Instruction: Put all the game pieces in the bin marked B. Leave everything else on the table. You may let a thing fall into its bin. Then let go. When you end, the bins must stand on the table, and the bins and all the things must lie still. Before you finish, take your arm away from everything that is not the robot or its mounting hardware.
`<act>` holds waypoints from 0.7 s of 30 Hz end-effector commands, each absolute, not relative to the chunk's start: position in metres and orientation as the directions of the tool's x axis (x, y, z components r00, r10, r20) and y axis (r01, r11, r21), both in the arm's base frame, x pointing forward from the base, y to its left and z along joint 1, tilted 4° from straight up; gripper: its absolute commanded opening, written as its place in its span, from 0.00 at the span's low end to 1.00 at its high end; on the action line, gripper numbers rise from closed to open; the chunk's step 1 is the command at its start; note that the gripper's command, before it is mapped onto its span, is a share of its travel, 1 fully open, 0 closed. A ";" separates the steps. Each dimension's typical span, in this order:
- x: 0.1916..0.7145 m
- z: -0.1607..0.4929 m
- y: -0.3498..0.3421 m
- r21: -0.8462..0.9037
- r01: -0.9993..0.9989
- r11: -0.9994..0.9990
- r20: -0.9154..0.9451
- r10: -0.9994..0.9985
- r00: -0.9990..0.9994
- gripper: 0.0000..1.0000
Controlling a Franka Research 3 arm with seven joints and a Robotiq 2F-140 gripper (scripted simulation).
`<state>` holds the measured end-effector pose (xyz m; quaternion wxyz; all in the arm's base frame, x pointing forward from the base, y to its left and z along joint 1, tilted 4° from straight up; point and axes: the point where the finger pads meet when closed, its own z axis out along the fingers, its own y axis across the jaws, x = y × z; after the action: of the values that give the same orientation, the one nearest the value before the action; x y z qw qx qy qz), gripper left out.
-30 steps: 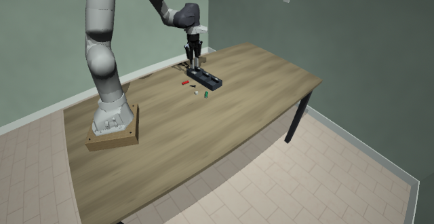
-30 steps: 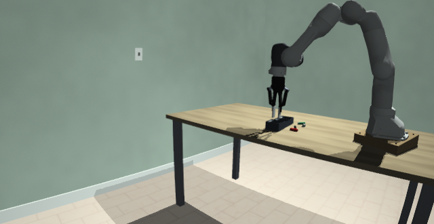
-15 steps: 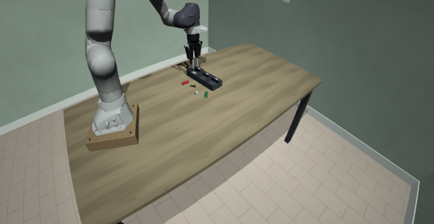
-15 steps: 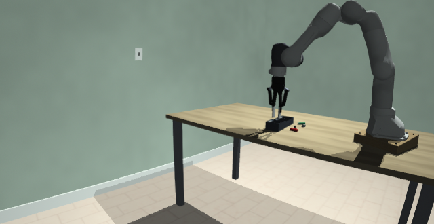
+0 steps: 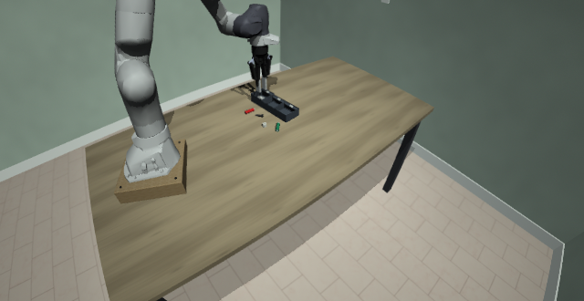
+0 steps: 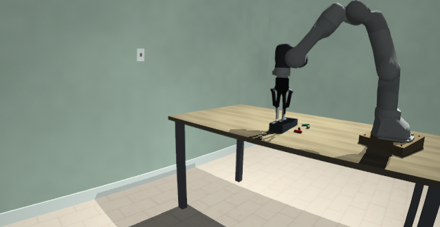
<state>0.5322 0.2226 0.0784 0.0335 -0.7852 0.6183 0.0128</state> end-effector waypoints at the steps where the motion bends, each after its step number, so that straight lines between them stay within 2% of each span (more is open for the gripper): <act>1: 0.532 0.079 0.223 -0.035 -0.971 -0.235 -0.063 -0.969 0.237 0.19; 17: 0.530 0.079 0.222 -0.035 -0.971 -0.235 -0.063 -0.969 0.237 0.19; 21: 0.524 0.078 0.207 -0.028 -0.990 -0.137 -0.066 -0.988 0.139 0.19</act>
<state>0.5253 0.2162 0.0775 0.0308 -0.7778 0.6275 0.0151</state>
